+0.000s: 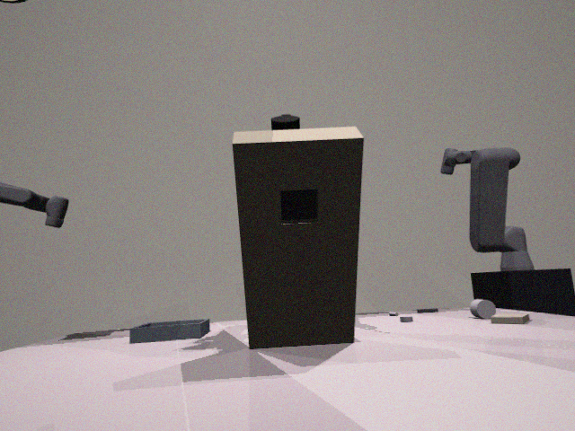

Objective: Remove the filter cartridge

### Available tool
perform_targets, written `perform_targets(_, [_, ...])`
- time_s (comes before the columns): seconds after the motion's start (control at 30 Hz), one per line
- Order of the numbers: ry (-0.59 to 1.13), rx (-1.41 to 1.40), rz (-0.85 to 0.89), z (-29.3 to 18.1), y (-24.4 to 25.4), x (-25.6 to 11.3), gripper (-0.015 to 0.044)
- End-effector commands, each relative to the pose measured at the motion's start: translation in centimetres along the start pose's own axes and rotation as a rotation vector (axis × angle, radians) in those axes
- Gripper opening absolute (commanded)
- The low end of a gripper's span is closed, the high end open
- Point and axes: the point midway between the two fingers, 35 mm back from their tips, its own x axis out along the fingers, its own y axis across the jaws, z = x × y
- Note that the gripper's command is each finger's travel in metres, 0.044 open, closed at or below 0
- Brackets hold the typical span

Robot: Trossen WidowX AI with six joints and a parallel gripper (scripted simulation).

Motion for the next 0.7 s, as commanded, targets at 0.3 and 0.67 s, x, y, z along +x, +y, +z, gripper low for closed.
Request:
perform_targets(0.3, [0.009,0.0,-0.023,-3.3,-7.2,-3.0,0.0223])
perform_targets(0.67, [-0.013,0.331,0.039,-3.5,-8.0,-4.4,0.0305])
